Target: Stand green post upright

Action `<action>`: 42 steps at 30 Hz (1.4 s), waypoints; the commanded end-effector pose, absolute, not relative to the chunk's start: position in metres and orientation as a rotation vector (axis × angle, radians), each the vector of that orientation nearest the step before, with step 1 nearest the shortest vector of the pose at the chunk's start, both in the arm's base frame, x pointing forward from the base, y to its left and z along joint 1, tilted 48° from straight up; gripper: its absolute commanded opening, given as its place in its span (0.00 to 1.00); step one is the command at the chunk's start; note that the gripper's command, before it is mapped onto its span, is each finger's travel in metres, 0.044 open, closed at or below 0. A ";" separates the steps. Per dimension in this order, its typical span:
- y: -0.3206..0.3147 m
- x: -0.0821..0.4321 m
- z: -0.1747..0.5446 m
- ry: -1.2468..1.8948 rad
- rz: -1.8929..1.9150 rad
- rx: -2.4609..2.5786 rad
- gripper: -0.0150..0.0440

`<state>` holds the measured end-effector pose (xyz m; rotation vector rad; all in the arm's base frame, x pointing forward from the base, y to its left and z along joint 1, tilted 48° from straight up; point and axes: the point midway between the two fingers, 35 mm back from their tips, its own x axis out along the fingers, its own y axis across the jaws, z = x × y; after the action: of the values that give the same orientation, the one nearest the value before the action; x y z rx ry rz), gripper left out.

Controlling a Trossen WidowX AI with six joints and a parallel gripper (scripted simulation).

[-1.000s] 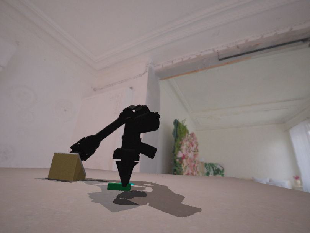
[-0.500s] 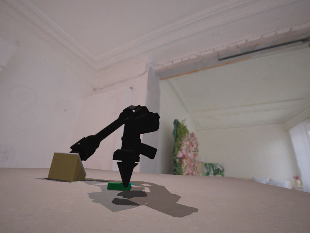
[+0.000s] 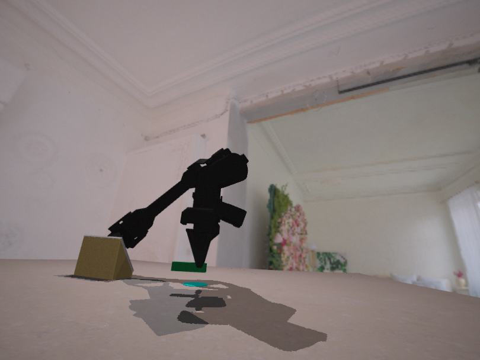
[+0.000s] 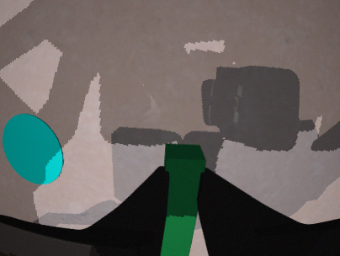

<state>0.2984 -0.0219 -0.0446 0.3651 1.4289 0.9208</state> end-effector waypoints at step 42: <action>-0.054 0.282 0.057 1.579 0.688 0.603 0.29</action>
<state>0.2861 -0.0593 0.0469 0.5574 1.5574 0.7320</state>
